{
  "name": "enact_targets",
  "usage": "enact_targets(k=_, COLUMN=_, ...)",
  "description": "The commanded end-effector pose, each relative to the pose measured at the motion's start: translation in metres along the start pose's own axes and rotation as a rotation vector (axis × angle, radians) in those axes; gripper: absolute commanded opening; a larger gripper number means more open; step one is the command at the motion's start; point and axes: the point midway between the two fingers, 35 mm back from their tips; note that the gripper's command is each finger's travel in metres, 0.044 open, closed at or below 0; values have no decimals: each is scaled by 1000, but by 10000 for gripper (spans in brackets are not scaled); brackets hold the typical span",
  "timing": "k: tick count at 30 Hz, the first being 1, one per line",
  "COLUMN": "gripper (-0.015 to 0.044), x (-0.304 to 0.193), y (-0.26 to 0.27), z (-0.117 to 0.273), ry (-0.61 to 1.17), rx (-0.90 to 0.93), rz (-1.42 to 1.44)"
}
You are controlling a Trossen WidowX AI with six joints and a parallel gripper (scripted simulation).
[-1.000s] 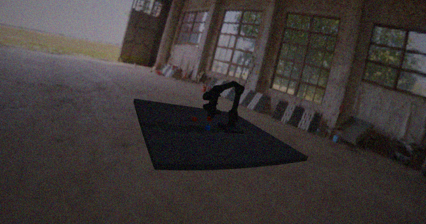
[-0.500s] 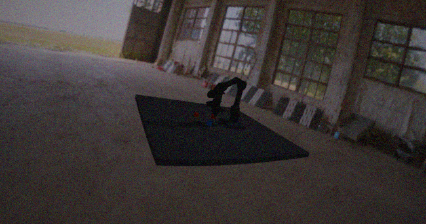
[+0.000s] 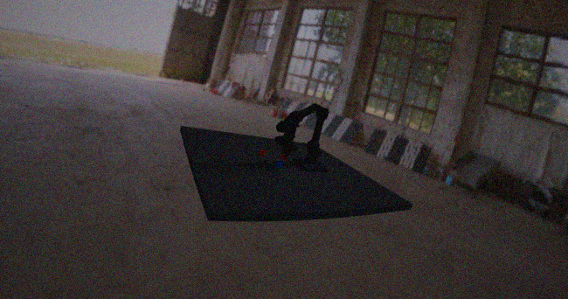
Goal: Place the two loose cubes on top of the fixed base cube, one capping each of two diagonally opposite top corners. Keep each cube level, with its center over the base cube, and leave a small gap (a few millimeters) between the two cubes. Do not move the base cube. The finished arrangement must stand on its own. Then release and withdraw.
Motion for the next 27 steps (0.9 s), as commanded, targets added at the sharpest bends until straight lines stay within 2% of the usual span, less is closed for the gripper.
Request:
enact_targets(k=1, gripper=105, x=0, y=-1, z=-9, ry=4, rx=-4, rz=-8)
enact_targets(k=27, gripper=105, x=0, y=-1, z=-17, ry=4, rx=-4, rz=-2)
Point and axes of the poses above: the point midway between the two fingers, 35 mm back from their tips, its own z axis back along the fingers, its own y axis across the jaws, x = y × z, and after that the axes turned 15 degrees about z, right-handed
